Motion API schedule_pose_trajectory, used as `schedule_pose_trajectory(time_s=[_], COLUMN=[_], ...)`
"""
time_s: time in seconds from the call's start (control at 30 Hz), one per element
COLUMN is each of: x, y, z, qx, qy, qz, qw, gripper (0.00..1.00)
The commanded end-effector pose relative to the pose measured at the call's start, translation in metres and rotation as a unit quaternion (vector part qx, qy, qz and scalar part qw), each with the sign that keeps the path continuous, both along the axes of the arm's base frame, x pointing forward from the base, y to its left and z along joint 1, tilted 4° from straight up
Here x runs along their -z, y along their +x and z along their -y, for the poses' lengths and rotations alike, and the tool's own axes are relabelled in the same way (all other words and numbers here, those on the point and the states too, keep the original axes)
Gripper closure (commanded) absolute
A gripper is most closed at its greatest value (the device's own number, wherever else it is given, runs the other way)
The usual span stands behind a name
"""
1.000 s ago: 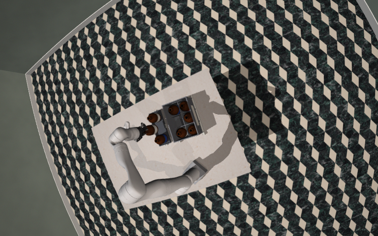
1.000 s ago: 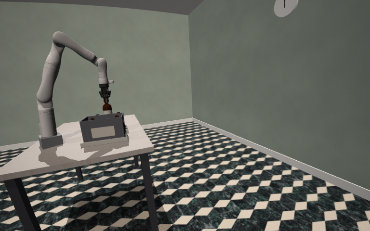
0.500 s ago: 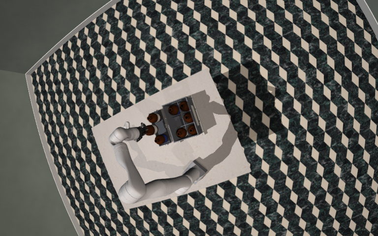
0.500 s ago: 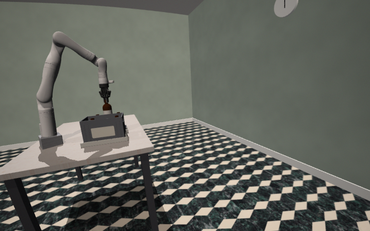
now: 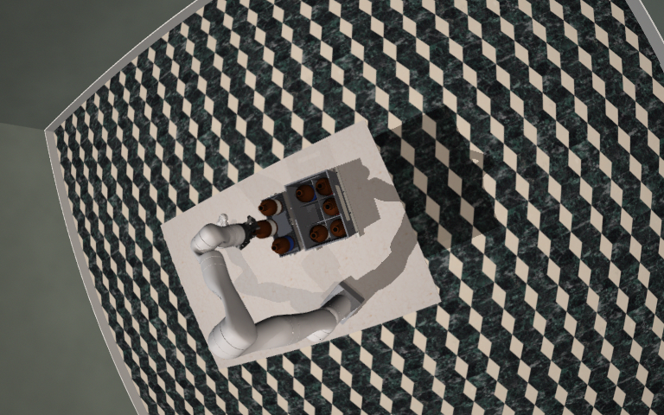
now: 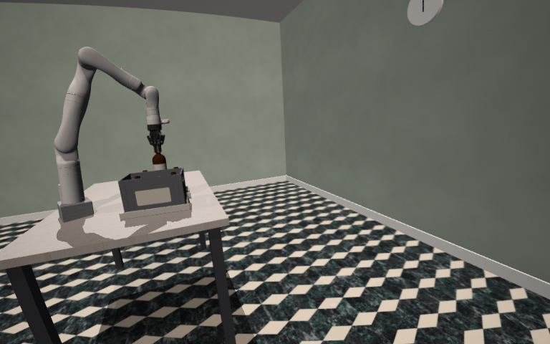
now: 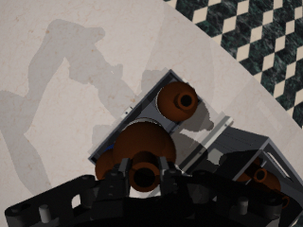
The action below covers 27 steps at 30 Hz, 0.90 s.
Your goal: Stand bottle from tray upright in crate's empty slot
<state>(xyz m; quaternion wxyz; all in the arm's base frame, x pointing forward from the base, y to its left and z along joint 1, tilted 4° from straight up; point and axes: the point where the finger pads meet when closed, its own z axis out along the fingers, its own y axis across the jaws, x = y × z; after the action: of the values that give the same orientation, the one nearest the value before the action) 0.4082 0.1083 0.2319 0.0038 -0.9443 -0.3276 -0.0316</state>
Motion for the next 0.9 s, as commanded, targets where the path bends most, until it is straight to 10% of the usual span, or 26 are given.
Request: schedule_pose_trajectory(time_s=[0.0,0.87], x=[-0.002,-0.026], y=[0.001,-0.001], z=[0.000,0.001], qx=[0.000,0.000], qy=[0.001,0.001], qz=[0.002,0.002], qw=[1.000,1.000], gripper=[1.00,1.00])
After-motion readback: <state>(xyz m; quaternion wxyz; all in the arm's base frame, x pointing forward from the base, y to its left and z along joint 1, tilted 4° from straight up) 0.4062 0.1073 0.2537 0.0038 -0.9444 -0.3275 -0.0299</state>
